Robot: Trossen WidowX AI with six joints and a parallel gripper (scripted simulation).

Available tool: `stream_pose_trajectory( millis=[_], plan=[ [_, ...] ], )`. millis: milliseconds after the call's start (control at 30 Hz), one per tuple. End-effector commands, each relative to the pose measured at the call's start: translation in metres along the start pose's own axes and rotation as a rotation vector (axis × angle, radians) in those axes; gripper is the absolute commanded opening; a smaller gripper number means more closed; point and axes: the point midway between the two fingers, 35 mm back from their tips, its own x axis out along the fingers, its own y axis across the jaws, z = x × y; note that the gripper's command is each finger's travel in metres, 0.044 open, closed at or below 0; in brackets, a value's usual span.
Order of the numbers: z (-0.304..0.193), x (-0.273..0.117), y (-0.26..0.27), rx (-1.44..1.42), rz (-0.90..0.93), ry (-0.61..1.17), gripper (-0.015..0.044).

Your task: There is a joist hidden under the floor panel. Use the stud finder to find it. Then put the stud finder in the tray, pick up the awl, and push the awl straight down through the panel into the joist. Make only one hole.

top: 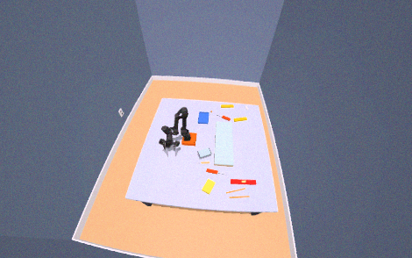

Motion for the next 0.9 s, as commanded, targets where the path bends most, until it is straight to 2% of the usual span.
stream_pose_trajectory(
  millis=[0, 33, 267, 533, 867],
  plan=[
    [0.0, 0.001, 0.0, -0.008, -0.003, -0.001, 0.0426],
    [0.001, 0.006, 0.0, -0.034, -0.014, -0.003, 0.044],
    [0.008, 0.067, -0.015, -0.408, -0.2, -0.025, 0.044],
    [0.001, 0.129, -0.074, -0.904, -0.53, 0.044, 0.044],
    [-0.021, 0.153, -0.155, -1.45, -0.913, 0.299, 0.044]
  ],
)
